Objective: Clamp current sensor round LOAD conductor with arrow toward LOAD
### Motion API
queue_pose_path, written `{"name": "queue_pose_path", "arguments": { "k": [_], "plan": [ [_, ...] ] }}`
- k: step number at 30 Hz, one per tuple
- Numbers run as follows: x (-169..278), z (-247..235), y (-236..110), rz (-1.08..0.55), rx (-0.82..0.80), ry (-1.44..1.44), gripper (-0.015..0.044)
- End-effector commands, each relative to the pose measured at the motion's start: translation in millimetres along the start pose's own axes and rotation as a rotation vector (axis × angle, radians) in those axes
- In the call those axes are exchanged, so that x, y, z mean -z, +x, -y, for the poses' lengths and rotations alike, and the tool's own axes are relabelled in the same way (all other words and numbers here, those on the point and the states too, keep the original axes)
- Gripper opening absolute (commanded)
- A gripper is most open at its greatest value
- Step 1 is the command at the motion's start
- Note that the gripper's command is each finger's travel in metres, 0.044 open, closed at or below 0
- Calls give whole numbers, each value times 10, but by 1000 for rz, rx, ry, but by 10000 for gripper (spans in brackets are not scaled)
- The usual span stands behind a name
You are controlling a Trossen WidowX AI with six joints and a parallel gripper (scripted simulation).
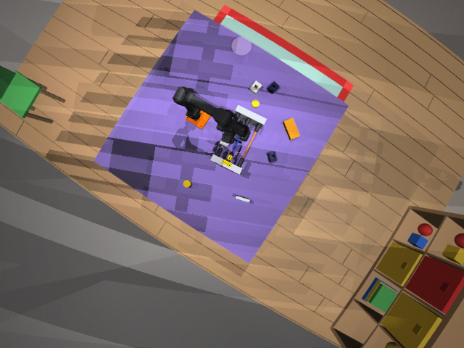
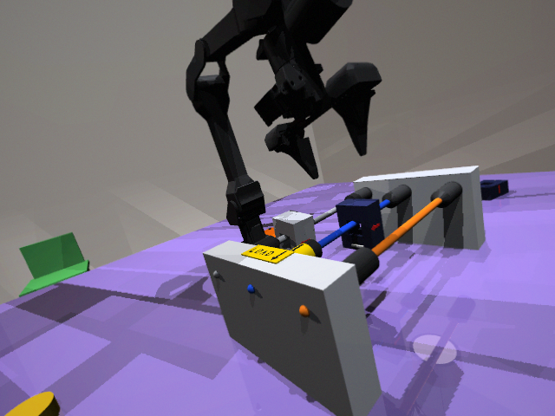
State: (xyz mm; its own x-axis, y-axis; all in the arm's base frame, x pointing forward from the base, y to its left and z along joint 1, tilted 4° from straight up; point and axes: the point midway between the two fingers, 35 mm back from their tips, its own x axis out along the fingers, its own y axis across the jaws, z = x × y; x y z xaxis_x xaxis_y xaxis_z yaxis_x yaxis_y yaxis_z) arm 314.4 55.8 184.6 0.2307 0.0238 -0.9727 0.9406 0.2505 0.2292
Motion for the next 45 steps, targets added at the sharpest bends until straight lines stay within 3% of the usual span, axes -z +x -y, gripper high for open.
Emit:
{"name": "queue_pose_path", "arguments": {
  "k": [1, 23, 35, 45],
  "plan": [
    [-4, 1, -1, 3, 1, 3, 440],
    [-7, 5, 1, -4, -1, -12, 440],
    [-400, 354, 4, -158, -233, -817, 440],
    [-642, 636, -71, 14, -565, -1472, 440]
  ]
}}
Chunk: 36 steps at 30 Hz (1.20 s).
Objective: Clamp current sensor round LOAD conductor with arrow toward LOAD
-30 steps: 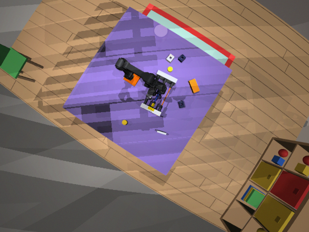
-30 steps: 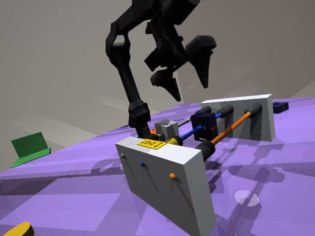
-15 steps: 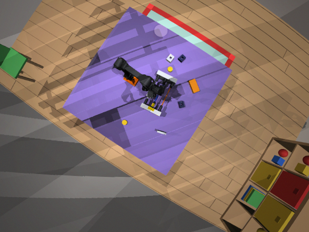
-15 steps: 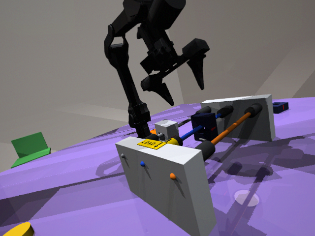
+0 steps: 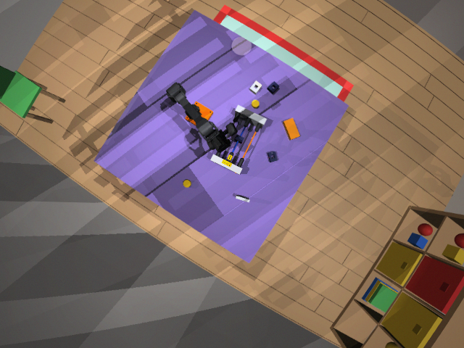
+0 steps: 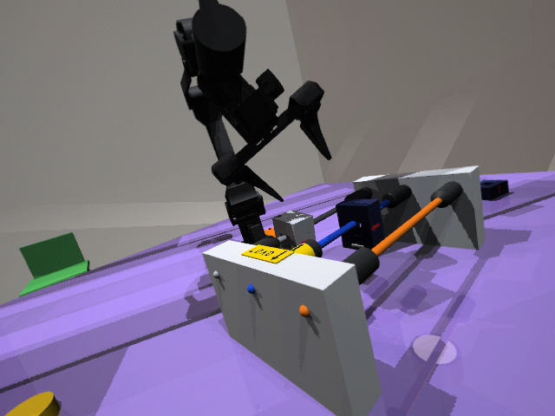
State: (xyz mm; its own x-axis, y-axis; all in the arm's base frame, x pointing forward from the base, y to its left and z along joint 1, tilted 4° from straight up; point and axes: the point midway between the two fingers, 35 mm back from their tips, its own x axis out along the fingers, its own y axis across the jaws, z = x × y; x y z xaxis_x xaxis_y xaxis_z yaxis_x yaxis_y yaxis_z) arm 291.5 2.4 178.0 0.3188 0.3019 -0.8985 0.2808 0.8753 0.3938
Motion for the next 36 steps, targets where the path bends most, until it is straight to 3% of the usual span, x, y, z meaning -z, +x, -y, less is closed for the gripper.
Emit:
{"name": "queue_pose_path", "arguments": {
  "k": [1, 11, 36],
  "plan": [
    [114, 294, -170, 185, -170, -643, 440],
    [169, 430, -278, 375, -167, -1070, 440],
    [137, 410, -258, 327, -170, -982, 440]
  ]
}}
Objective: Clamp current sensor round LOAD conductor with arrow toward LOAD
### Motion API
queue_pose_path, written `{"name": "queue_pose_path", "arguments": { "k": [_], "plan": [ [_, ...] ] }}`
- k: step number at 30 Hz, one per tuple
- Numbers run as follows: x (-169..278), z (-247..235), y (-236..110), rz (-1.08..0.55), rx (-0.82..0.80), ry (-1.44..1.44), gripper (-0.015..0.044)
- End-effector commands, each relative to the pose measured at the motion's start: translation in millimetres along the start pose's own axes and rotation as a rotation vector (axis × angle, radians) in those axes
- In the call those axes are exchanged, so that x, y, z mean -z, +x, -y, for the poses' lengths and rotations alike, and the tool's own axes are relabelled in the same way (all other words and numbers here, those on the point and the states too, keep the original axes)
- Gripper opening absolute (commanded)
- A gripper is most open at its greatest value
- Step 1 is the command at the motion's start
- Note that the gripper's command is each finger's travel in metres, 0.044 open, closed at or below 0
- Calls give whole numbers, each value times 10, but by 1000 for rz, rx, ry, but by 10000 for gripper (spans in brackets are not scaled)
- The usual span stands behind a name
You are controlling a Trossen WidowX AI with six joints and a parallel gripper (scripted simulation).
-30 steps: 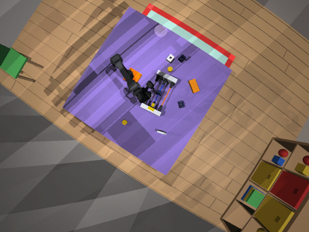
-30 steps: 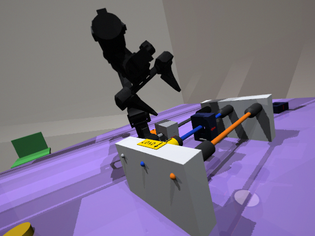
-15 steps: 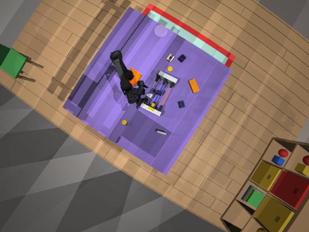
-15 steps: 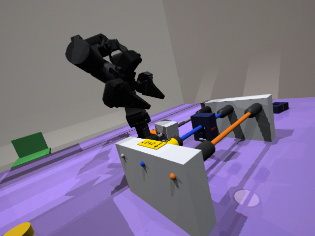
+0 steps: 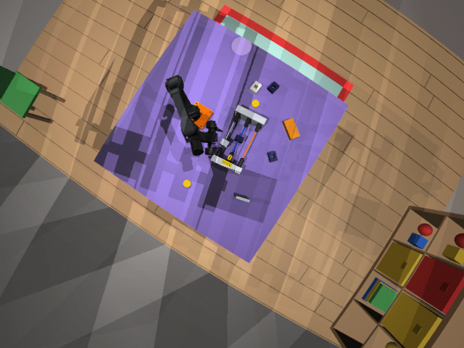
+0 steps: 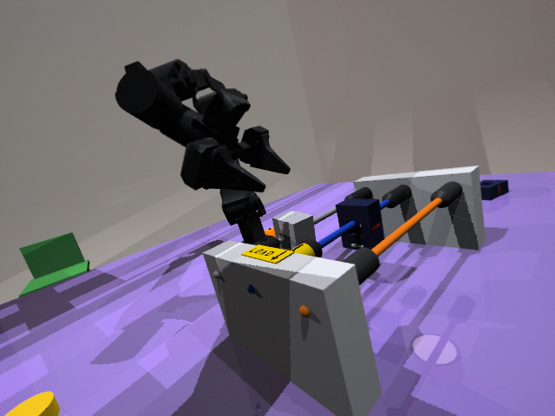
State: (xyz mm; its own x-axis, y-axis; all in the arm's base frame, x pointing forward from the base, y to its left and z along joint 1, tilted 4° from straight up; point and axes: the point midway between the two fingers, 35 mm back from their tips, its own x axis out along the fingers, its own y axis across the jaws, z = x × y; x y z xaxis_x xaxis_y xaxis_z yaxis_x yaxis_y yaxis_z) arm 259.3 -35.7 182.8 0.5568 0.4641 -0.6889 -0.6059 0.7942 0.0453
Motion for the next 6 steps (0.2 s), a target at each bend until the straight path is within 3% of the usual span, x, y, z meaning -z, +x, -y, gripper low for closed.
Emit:
{"name": "queue_pose_path", "arguments": {
  "k": [1, 5, 6],
  "plan": [
    [1, 4, 6, -9, 0, 18, 440],
    [-63, -18, 106, -104, -4, 281, 440],
    [-12, -11, 43, -49, -3, 142, 440]
  ]
}}
